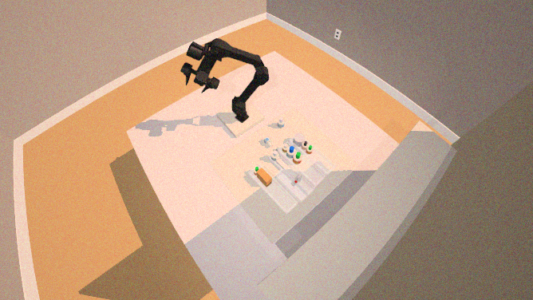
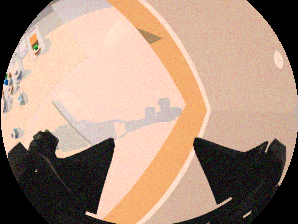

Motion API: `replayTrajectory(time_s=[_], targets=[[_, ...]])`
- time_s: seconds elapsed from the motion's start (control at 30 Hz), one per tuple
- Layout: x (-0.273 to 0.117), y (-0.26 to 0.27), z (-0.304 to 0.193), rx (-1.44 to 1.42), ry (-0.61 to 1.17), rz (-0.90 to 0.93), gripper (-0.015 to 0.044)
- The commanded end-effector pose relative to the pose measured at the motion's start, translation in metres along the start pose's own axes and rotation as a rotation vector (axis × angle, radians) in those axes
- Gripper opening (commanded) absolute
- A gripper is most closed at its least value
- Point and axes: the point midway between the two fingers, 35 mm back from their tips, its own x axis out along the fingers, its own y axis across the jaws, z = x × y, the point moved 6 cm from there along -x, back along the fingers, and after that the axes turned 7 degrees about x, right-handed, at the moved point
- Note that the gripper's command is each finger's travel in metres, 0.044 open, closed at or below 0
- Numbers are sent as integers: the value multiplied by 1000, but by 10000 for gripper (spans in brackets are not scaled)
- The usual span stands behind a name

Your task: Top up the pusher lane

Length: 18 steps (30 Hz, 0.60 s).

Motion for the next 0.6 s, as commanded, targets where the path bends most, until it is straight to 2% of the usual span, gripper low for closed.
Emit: replayTrajectory(time_s=[0.0,0.03,0.27,0.57], targets=[[1,0,1,0,-4,4,426],[3,1,5,-1,-14,15,440],[26,26,54,-20,-129,187,440],[34,86,112,-91,-201,405,440]])
